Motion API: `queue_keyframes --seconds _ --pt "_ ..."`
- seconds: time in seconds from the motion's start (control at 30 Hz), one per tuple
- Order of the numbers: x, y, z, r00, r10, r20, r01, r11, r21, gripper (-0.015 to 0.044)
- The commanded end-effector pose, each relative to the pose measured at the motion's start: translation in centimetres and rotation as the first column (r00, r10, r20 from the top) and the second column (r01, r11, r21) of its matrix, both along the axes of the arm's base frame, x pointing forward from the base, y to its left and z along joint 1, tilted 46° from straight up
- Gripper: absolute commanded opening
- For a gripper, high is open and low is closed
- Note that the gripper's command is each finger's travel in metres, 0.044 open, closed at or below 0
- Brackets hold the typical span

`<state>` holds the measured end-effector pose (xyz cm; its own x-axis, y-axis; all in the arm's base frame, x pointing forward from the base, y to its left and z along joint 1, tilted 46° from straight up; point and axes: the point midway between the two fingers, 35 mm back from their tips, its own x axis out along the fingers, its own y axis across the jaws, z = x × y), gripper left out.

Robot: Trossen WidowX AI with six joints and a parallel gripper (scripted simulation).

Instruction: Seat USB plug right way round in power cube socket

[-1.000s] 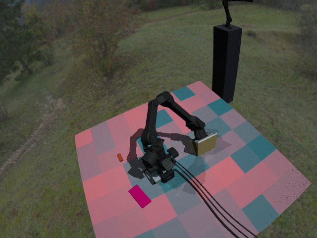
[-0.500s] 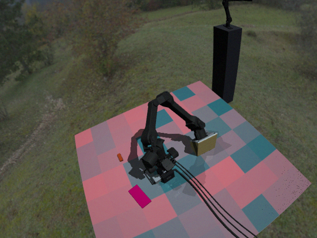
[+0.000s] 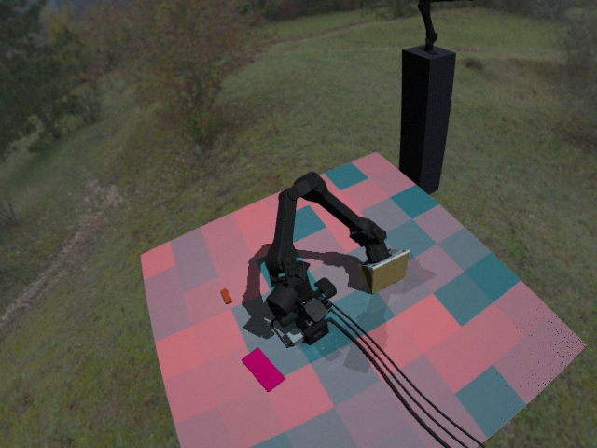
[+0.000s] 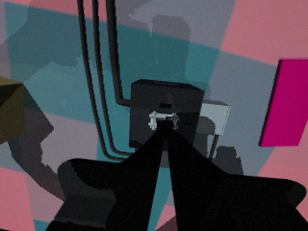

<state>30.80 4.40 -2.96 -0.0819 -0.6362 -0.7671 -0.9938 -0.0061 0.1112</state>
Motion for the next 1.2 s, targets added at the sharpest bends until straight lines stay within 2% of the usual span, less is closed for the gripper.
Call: queue_keyframes --seconds 0.0,1.17 --pt "-0.05 -0.13 -0.09 1.000 0.004 -0.004 -0.004 1.000 -0.004 0.0000" --pt "-0.09 -0.43 -0.39 1.000 0.004 -0.004 -0.004 1.000 -0.004 0.0000"
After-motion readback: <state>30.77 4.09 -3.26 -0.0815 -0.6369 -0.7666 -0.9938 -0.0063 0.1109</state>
